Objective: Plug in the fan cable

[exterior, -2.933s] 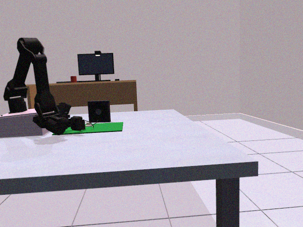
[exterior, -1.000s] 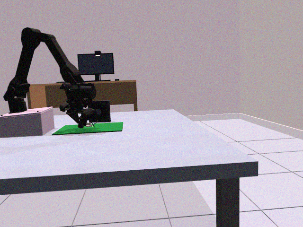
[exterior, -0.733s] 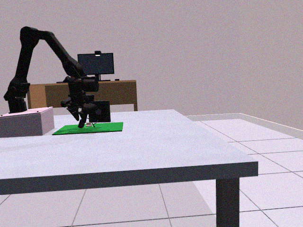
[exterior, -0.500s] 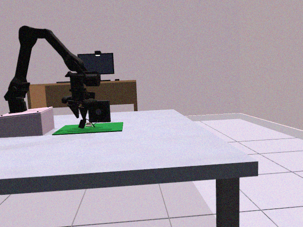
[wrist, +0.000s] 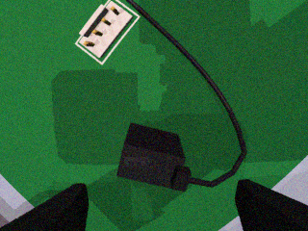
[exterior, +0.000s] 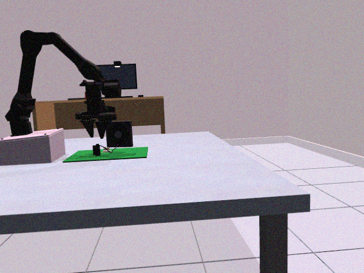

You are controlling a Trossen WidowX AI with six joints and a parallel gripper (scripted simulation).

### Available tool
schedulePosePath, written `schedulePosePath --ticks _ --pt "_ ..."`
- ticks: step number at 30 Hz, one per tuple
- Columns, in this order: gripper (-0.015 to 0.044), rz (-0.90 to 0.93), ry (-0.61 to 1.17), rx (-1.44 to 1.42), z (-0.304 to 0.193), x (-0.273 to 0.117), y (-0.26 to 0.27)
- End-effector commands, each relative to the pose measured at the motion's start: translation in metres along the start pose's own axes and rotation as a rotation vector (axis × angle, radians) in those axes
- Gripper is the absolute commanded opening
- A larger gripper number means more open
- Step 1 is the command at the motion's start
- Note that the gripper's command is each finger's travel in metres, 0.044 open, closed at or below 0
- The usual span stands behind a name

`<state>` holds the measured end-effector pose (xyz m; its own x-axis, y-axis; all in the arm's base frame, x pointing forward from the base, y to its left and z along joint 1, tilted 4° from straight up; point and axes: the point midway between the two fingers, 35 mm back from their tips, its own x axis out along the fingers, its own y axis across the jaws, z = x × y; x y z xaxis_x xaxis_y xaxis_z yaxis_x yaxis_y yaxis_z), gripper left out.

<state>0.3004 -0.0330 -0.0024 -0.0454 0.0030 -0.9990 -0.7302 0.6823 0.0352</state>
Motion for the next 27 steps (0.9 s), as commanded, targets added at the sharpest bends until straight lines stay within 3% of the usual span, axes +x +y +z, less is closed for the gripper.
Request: schedulePosePath --ticks 1,3,16,21,27 --pt "0.0389 -0.006 0.001 0.192 0.002 -0.011 0.000" --pt "0.0440 -0.010 0.002 0.379 0.003 -0.020 0.001" --pt "0.0440 -0.039 -0.006 1.586 0.003 -0.080 0.012" --pt "0.0440 -0.044 -0.011 1.819 0.002 -0.091 0.016" --pt "0.0440 -0.044 -0.011 1.826 0.002 -0.091 0.016"
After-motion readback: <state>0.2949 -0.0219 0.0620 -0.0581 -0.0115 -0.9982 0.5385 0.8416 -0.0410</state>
